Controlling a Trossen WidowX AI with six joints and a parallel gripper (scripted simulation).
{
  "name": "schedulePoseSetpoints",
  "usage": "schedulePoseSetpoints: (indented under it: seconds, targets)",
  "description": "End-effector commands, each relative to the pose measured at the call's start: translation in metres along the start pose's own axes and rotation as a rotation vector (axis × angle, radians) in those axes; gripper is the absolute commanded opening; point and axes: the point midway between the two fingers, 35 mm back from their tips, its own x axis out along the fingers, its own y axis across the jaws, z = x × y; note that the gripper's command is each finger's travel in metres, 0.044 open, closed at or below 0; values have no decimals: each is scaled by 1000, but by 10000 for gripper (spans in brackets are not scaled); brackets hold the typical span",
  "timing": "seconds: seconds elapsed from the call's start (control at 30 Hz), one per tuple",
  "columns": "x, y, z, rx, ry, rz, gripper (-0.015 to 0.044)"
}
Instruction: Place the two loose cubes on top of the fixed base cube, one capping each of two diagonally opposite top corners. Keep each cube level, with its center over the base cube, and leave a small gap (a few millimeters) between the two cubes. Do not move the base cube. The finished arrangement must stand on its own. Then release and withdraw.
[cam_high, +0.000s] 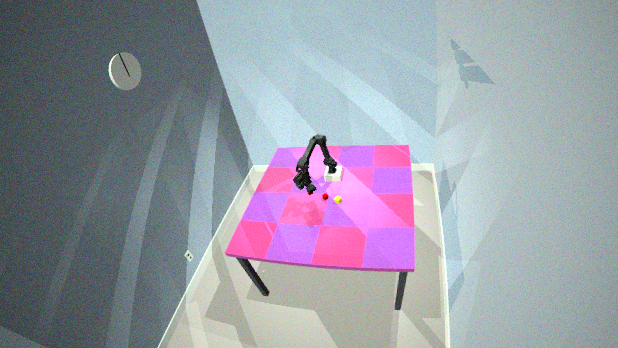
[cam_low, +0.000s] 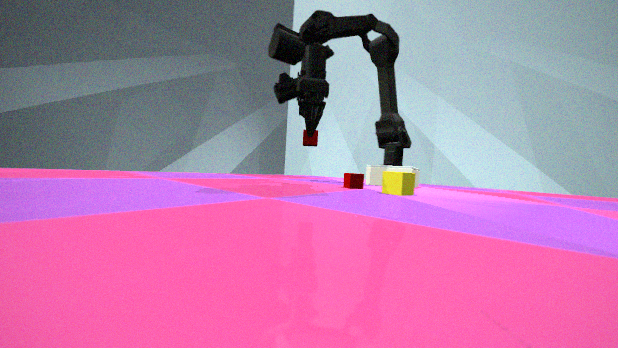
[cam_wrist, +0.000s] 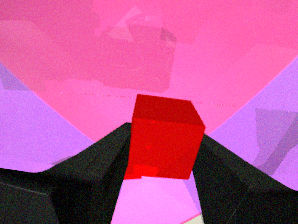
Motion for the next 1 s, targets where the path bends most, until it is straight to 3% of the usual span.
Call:
schedulePoseSetpoints:
  seconds: [0.0, 0.97]
  targets:
    - [-12, 0, 0, 7, -4, 8, 105]
    - [-3, 58, -55, 52, 2, 14, 105]
